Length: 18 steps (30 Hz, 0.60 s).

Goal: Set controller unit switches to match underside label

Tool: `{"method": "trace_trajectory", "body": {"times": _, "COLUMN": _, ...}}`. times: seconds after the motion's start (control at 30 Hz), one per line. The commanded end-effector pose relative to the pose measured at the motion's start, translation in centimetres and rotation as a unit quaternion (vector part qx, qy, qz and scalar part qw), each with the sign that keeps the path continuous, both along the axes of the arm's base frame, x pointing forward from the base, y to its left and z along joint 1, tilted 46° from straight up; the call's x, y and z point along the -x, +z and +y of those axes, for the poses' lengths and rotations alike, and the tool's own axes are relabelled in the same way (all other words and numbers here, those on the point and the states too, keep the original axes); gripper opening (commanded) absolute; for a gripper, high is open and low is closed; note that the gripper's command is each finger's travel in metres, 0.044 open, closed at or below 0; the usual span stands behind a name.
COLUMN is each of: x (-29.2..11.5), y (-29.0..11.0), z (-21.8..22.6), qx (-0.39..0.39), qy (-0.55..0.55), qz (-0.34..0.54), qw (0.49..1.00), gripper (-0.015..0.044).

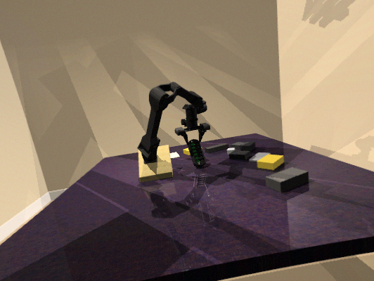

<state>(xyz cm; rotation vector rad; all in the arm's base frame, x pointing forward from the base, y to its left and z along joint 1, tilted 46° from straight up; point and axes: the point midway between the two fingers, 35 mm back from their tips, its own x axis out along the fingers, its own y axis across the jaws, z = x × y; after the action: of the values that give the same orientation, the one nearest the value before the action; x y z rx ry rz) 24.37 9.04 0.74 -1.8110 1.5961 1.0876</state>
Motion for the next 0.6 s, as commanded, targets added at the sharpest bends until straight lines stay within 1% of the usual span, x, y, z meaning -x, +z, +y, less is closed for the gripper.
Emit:
{"method": "trace_trajectory", "body": {"times": 0.0, "x": -0.1, "y": 0.5, "z": -0.4, "qx": -0.002, "qy": 0.000, "qz": -0.001, "qw": 1.000, "gripper": 0.0337}}
{"method": "trace_trajectory", "body": {"times": 0.57, "x": -0.5, "y": 1.7, "z": -1.1, "qx": -0.019, "qy": -0.002, "qz": 0.003, "qw": 1.000, "gripper": 0.0337}}
